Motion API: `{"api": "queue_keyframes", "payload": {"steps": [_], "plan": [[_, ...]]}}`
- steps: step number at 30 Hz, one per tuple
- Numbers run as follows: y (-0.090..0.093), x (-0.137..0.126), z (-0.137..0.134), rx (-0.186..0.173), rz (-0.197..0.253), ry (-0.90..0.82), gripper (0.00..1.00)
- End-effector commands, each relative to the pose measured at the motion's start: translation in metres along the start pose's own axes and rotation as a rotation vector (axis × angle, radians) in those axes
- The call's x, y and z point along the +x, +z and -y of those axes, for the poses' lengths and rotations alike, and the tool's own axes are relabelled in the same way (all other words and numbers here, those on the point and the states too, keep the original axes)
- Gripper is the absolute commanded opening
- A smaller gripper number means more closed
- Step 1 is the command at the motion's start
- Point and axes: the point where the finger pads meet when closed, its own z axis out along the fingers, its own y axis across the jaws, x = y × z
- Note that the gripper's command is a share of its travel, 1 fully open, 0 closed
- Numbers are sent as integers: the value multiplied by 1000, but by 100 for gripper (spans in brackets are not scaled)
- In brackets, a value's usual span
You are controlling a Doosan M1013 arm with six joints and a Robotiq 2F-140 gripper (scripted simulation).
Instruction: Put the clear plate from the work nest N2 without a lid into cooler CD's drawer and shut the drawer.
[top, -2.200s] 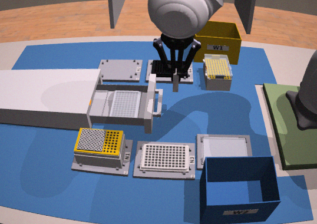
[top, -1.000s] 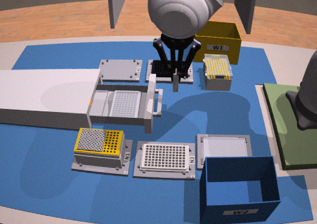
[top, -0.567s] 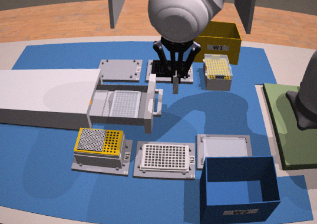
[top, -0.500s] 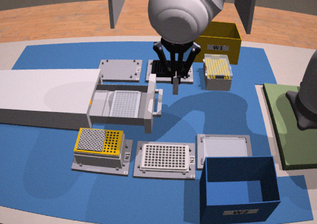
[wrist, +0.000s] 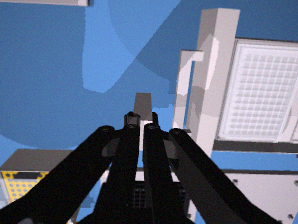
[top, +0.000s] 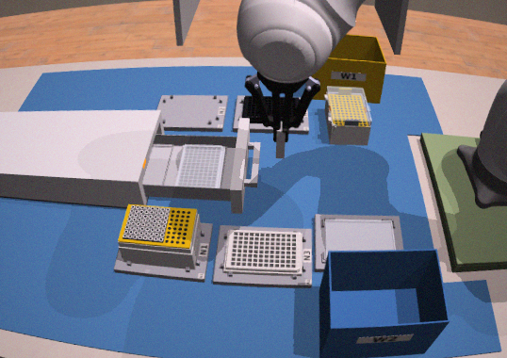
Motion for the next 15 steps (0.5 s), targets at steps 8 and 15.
{"api": "queue_keyframes", "payload": {"steps": [8, 15], "plan": [[11, 0, 0, 0, 0, 0, 0], [20, 0, 0, 0, 0, 0, 0]]}}
